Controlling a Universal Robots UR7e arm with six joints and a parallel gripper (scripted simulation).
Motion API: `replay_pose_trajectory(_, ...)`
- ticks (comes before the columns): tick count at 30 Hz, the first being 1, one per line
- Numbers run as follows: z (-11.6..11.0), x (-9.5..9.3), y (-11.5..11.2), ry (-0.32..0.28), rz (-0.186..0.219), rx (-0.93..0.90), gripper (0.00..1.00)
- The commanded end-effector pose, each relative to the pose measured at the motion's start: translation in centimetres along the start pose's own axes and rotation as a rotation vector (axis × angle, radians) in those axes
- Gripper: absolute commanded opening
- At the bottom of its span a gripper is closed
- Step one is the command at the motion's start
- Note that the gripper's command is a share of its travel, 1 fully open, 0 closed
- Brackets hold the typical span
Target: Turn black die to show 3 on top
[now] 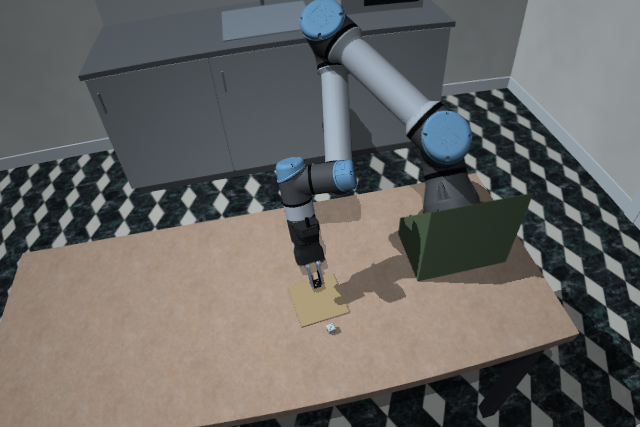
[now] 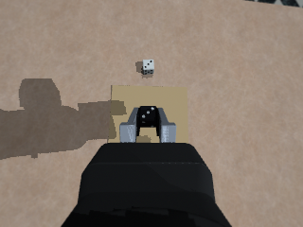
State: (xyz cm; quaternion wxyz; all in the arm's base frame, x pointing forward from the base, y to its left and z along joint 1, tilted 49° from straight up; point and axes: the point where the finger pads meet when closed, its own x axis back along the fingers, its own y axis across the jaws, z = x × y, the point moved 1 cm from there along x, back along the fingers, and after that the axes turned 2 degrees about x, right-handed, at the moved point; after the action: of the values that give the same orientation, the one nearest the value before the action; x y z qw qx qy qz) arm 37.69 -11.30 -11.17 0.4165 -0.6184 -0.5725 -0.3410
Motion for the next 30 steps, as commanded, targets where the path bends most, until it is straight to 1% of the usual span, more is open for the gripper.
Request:
replay_pose_trajectory(1, -0.17, 0.02, 0.02, 0.058, -0.002, 0.001, 0.4)
replay_pose_trajectory(5, -0.31, 0.13, 0.04, 0.101, -0.008, 0.0, 0.4)
replay_pose_trajectory(11, -0.34, 0.13, 0.04, 0.113, -0.008, 0.0, 0.4)
replay_pose_trajectory(13, -0.36, 0.06, 0.03, 0.13, -0.007, 0.001, 0.4)
replay_pose_trajectory(16, -0.45, -0.07, 0.0, 0.181, -0.005, 0.004, 0.4)
replay_pose_trajectory(18, -0.45, -0.07, 0.0, 0.181, -0.005, 0.004, 0.4)
replay_pose_trajectory(23, -0.74, -0.14, -0.01, 0.294, -0.008, 0.004, 0.4)
replay_pose_trajectory(25, -0.87, -0.1, 0.0, 0.331, -0.012, 0.003, 0.4)
replay_pose_trajectory(27, -0.96, -0.05, 0.01, 0.355, -0.016, 0.001, 0.4)
replay_pose_trajectory(30, -1.02, -0.02, 0.02, 0.368, -0.018, 0.0, 0.4)
